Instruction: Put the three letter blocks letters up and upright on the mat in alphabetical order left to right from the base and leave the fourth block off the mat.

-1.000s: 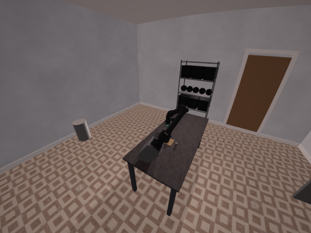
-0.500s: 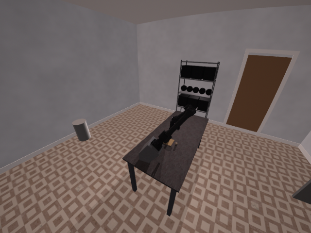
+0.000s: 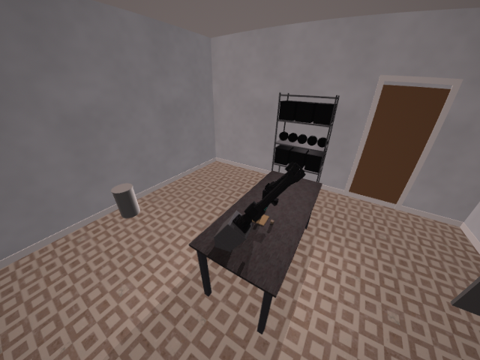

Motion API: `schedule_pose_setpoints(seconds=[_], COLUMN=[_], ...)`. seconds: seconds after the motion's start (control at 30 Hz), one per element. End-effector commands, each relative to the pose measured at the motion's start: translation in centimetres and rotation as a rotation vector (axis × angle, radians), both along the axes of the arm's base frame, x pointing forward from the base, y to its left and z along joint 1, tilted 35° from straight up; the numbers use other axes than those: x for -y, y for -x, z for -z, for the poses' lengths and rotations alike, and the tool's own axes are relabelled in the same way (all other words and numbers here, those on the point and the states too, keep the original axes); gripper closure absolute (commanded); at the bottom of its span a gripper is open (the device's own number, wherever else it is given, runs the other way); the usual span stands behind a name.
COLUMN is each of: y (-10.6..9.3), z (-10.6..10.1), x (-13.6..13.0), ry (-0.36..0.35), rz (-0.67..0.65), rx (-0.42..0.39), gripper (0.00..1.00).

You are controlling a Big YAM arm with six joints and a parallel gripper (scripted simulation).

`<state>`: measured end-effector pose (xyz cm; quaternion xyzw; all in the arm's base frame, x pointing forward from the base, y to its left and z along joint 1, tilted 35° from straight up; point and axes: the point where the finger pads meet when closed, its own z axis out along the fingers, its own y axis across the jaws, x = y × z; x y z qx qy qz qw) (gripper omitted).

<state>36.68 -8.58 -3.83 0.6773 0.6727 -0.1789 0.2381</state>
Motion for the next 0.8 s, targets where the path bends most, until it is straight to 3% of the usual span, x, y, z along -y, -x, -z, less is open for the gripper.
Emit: schedule_pose_setpoints(seconds=[0.0,0.43,0.77], y=[-1.4,-0.3,-0.5], z=[-0.1,1.5,5.3], x=[0.0,1.2,3.8], ry=[0.0,0.0,0.0], rz=[0.008,0.004,0.004], rx=[0.024,-0.003,-0.003], gripper=[0.8,0.8,0.8])
